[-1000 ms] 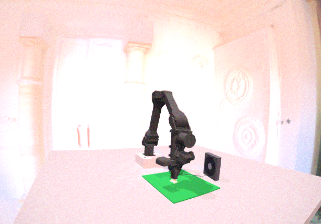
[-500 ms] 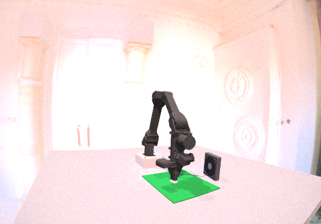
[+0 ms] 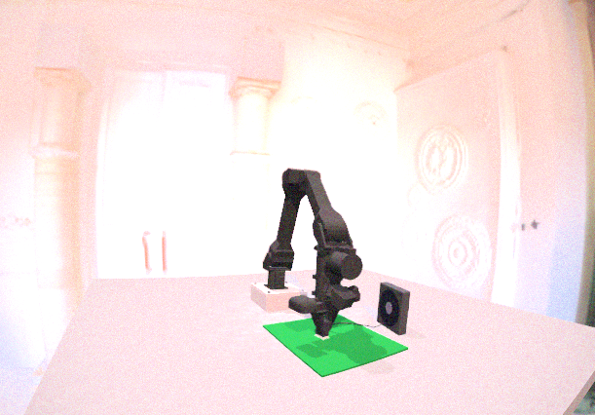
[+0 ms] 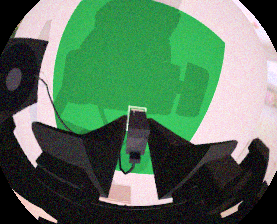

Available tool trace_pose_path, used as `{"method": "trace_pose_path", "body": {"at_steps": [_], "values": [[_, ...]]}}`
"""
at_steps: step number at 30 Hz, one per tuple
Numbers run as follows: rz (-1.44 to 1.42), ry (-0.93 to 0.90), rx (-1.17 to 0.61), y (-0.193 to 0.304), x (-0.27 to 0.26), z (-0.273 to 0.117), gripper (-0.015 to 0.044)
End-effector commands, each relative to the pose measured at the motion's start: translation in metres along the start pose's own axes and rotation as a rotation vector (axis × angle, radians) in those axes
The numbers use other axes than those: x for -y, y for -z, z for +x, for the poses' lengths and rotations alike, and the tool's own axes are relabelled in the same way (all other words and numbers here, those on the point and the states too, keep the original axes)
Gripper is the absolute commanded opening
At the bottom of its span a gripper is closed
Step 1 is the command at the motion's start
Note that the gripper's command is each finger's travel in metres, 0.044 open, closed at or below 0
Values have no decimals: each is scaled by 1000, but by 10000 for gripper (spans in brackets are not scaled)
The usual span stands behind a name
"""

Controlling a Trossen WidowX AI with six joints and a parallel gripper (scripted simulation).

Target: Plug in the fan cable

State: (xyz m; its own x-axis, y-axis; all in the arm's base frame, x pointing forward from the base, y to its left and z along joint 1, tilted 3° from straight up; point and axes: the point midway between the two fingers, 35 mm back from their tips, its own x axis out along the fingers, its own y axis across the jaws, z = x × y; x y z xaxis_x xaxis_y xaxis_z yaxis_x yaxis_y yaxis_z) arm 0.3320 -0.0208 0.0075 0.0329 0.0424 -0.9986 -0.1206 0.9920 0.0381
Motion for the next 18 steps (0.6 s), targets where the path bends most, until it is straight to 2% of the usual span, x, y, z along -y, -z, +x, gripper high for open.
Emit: {"method": "trace_pose_path", "body": {"at_steps": [1,4,7,11,18], "values": [[0,0,1,0,0,0,184],[0,0,1,0,0,0,260],[0,0,0,0,0,-3,260],[3,-5,-1,-1,0,-52,260],[3,-5,0,-13,6,-58,260]]}}
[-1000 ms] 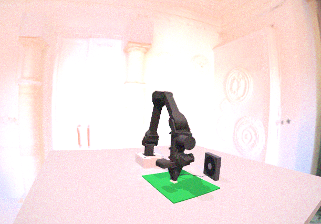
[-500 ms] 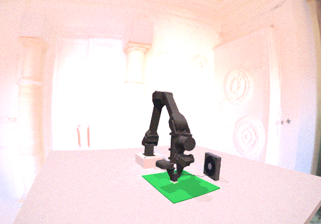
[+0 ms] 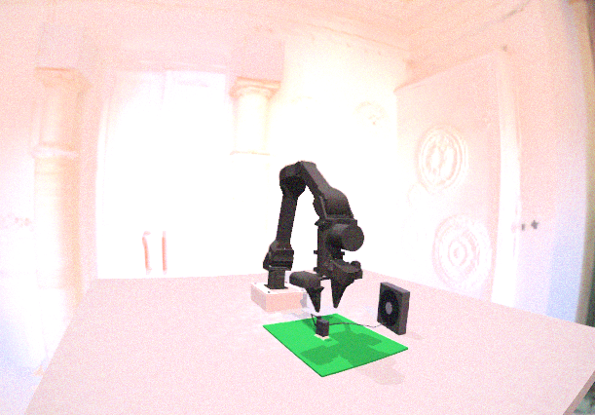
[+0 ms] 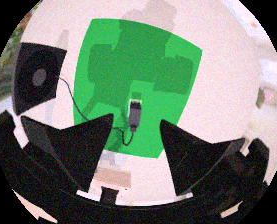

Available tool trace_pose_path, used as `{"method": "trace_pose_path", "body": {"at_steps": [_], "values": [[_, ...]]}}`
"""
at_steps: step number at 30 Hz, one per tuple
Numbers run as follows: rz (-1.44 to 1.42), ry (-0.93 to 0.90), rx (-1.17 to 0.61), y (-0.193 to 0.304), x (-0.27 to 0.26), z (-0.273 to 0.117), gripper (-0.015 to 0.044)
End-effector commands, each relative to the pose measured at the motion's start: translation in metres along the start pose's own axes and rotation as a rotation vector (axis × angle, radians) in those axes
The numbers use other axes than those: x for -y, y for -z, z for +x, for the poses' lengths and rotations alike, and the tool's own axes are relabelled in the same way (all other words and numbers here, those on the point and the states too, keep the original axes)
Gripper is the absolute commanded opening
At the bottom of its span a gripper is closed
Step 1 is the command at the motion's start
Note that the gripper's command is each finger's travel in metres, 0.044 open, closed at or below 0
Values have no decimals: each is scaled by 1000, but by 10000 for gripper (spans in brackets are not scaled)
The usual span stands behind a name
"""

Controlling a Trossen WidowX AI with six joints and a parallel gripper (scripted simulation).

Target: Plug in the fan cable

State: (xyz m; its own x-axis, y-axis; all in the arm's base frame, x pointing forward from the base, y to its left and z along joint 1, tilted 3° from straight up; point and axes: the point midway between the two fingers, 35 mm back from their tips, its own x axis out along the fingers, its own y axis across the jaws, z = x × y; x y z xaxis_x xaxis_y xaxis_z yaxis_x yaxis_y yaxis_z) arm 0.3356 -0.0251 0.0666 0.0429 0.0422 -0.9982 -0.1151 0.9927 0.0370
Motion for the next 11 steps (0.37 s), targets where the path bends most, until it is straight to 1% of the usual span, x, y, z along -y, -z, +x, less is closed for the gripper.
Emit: {"method": "trace_pose_path", "body": {"at_steps": [1,11], "values": [[-2,-6,-10,-16,8,0,260],[-2,-1,-3,-90,51,0,260]]}}
